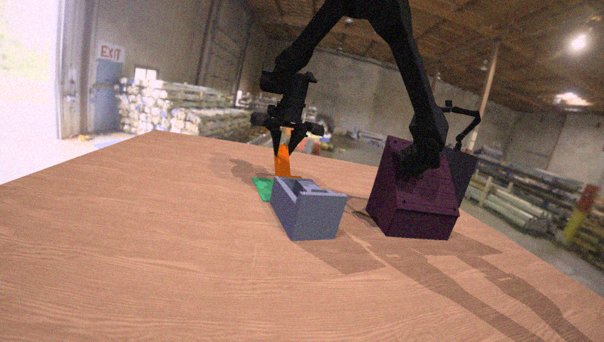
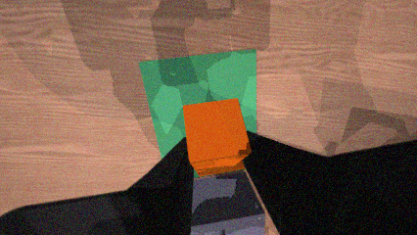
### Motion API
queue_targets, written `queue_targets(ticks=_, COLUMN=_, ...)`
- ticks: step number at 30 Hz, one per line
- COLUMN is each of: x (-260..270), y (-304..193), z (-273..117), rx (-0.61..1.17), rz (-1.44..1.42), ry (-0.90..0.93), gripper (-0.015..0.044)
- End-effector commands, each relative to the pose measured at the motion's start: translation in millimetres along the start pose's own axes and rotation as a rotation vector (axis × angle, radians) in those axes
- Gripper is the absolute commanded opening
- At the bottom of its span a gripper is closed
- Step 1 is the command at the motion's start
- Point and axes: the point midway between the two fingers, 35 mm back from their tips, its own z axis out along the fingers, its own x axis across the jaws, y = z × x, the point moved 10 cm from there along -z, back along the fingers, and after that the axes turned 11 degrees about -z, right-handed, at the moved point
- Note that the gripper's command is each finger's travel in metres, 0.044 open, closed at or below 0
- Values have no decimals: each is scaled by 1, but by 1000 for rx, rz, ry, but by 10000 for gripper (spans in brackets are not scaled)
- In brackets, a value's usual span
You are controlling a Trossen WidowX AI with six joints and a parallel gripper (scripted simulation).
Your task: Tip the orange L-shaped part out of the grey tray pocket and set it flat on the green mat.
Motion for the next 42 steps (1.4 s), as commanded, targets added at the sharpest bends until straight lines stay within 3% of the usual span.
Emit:
queue_targets(ticks=1, x=-1, y=-1, z=9, rx=10, rz=6, ry=-2, gripper=0)
queue_targets(ticks=25, x=-1, y=-1, z=11, rx=8, rz=3, ry=-4, gripper=0)
queue_targets(ticks=35, x=-1, y=0, z=8, rx=7, rz=3, ry=-4, gripper=263)
queue_targets(ticks=40, x=0, y=2, z=-49, rx=5, rz=6, ry=-5, gripper=394)
queue_targets(ticks=42, x=-1, y=0, z=-73, rx=6, rz=6, ry=-4, gripper=400)
